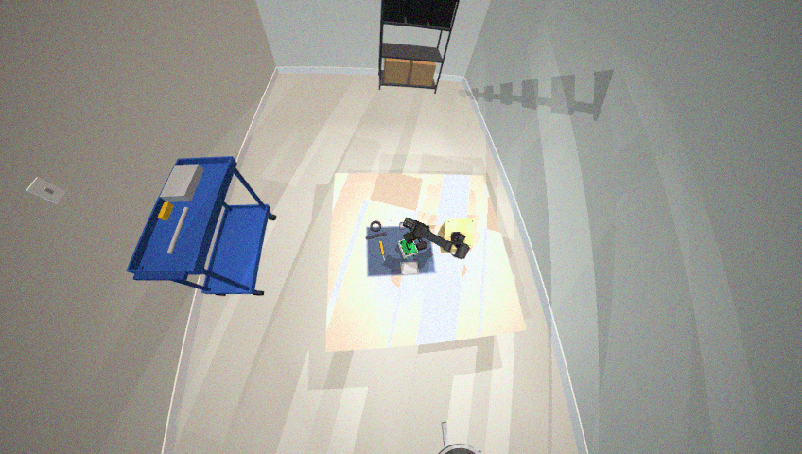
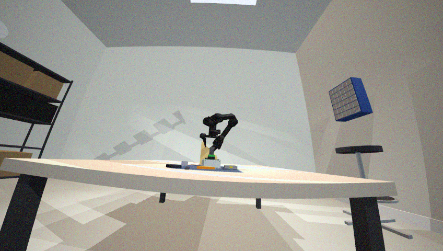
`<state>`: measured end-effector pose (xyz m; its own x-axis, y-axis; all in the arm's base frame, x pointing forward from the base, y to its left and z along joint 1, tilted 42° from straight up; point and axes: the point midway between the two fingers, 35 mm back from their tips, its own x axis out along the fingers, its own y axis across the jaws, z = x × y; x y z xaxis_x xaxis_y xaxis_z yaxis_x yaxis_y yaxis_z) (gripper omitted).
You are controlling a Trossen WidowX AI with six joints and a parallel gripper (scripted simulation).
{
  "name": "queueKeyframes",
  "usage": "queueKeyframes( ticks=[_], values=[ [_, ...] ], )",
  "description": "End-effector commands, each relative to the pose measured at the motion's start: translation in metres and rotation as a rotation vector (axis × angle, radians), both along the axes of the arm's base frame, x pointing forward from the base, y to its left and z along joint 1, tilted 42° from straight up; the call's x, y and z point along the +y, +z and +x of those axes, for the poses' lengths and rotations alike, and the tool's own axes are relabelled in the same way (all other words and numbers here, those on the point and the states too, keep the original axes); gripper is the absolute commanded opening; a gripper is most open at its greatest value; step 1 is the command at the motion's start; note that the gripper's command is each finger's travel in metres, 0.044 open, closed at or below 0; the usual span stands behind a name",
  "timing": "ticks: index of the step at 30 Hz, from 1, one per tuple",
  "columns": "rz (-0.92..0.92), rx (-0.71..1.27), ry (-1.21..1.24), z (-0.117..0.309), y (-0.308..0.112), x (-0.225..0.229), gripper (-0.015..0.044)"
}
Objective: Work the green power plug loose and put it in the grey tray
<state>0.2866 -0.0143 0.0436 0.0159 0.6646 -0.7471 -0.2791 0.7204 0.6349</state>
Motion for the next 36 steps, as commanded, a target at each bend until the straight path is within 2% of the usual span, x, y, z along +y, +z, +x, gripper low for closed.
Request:
queueKeyframes(
  ticks=[1,7,36],
  values=[
    [0.004,0.003,-0.007,0.005,-0.003,0.004,0.0430],
    [0.005,0.001,-0.007,0.033,0.004,0.010,0.0430],
    [0.006,0.001,-0.007,0.035,-0.019,0.029,0.0430]
  ],
)
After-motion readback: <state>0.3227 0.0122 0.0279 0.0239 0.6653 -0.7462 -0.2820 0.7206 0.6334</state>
